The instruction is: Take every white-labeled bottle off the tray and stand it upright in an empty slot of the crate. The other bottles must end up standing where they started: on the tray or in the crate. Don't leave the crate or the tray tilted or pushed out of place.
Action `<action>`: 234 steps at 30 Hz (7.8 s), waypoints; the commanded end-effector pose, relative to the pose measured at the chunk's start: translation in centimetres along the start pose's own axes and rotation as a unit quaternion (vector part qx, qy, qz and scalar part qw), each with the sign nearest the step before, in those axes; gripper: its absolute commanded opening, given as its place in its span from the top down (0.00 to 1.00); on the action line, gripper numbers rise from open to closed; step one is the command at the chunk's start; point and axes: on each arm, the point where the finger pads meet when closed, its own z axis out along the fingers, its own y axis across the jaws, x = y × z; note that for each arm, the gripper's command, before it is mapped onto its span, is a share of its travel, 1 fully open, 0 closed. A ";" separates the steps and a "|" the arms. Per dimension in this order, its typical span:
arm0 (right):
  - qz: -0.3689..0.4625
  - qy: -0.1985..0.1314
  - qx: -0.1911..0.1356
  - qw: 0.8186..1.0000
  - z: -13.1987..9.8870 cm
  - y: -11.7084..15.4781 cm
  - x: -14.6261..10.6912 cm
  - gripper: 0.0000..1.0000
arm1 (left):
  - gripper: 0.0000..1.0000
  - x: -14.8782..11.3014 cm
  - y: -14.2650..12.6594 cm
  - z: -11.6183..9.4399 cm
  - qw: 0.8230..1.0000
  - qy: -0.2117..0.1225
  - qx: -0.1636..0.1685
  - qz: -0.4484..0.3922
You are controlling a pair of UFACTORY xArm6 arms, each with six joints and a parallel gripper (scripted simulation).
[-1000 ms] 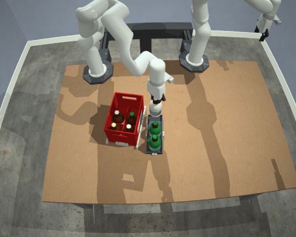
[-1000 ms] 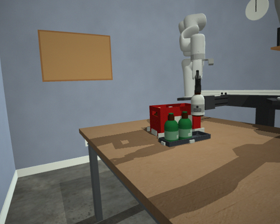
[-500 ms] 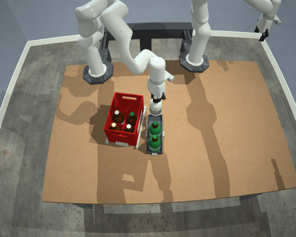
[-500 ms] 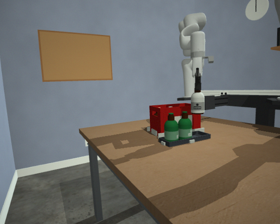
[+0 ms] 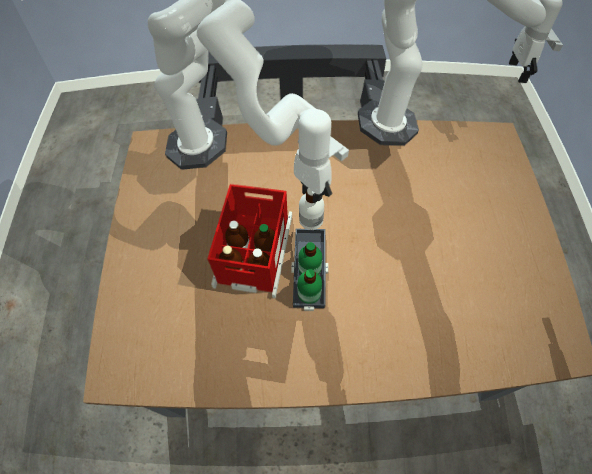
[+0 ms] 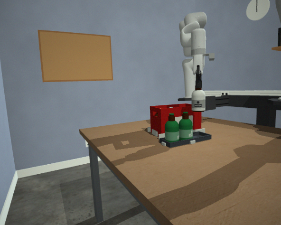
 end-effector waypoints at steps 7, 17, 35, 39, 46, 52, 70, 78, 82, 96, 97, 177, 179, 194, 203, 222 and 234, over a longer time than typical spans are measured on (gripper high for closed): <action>0.000 0.001 -0.003 1.000 -0.9 0.2 0.0 1.00 | 0.00 0.1 0.0 -0.2 1.000 0.002 0.000 0.000; 0.000 0.001 -0.003 1.000 -1.2 0.2 0.0 1.00 | 0.00 0.1 0.0 -0.2 1.000 0.002 0.000 0.000; 0.000 0.001 -0.003 1.000 -1.2 0.2 0.0 1.00 | 0.00 0.1 0.0 -0.2 1.000 0.002 0.000 0.000; 0.000 0.001 -0.003 1.000 -1.3 0.1 0.0 1.00 | 0.00 0.1 0.0 -0.2 1.000 0.002 0.000 0.000; 0.000 0.001 -0.003 1.000 -1.7 0.1 0.0 1.00 | 0.00 0.1 0.0 -0.2 1.000 0.002 0.000 0.000; 0.000 0.001 -0.003 1.000 -2.4 0.1 0.0 1.00 | 0.00 0.1 0.0 -0.2 1.000 0.002 0.000 0.000; 0.000 0.001 -0.003 1.000 -3.4 0.1 0.0 1.00 | 0.00 0.1 0.0 -0.2 1.000 0.002 0.000 0.000; 0.000 0.001 -0.003 1.000 -3.4 0.1 0.0 1.00 | 0.00 0.1 0.0 -0.2 1.000 0.002 0.000 0.000; 0.000 0.001 -0.003 1.000 -3.4 0.1 0.0 1.00 | 0.00 0.1 0.0 -0.2 1.000 0.002 0.000 0.000; 0.000 0.001 -0.003 1.000 -3.4 0.1 0.0 1.00 | 0.00 0.1 0.0 -0.2 1.000 0.002 0.000 0.000; 0.000 0.001 -0.003 1.000 -3.4 0.0 0.0 1.00 | 0.00 0.1 0.0 -0.2 1.000 0.002 0.000 0.000; 0.000 0.001 -0.003 1.000 -3.4 -9.3 -5.0 1.00 | 0.00 0.1 0.0 -0.2 1.000 0.002 0.000 0.000; 0.000 0.001 -0.003 1.000 -3.4 -9.8 -5.3 1.00 | 0.00 0.1 0.0 -0.2 1.000 0.002 0.000 0.000; 0.000 0.001 -0.003 1.000 -3.3 -12.8 -6.9 1.00 | 0.00 0.1 0.0 -0.2 1.000 0.002 0.000 0.000; 0.000 0.001 -0.003 1.000 -3.3 -14.7 -8.0 1.00 | 0.00 0.1 0.0 -0.2 1.000 0.002 0.000 0.000; 0.000 0.001 -0.003 1.000 -3.3 -17.6 -9.5 1.00 | 0.00 0.1 0.0 -0.2 1.000 0.002 0.000 0.000; 0.000 0.001 -0.003 1.000 -3.3 -18.7 -10.1 1.00 | 0.00 0.1 0.0 -0.2 1.000 0.002 0.000 0.000</action>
